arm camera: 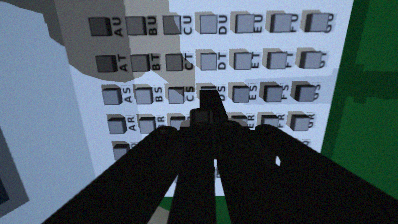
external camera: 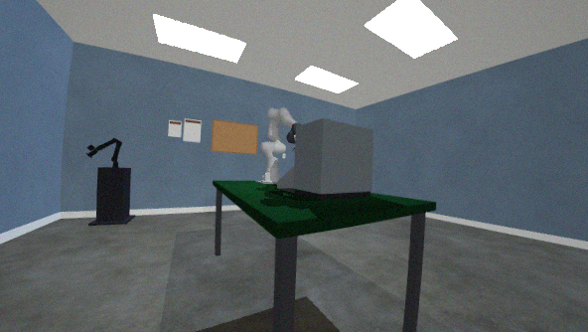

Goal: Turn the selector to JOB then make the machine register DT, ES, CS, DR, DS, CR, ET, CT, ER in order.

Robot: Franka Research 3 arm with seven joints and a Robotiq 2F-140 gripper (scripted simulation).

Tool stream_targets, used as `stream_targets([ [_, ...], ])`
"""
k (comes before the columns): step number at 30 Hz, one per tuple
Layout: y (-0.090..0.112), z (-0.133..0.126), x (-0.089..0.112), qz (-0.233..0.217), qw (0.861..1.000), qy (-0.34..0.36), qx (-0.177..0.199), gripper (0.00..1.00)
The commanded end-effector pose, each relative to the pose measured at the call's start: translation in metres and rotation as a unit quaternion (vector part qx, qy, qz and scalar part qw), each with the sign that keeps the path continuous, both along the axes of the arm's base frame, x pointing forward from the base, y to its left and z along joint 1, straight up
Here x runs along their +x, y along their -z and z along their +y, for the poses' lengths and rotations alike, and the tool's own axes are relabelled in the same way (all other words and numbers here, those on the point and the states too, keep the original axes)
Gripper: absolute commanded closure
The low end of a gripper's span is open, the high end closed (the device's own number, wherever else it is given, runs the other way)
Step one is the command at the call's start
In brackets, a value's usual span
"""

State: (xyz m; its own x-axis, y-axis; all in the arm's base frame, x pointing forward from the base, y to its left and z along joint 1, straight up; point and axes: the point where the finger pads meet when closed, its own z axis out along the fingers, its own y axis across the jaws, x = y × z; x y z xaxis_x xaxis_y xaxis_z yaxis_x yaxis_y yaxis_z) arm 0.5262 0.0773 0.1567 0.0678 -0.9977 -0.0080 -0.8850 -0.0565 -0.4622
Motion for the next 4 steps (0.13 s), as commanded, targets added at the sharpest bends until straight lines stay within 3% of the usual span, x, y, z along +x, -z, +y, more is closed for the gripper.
stream_targets([
  [1,0.0008,0.0000,-0.0015,0.002,1.000,-0.004,-0.002,0.90],
  [4,0.0008,0.0000,-0.0015,0.002,1.000,-0.004,-0.002,0.90],
])
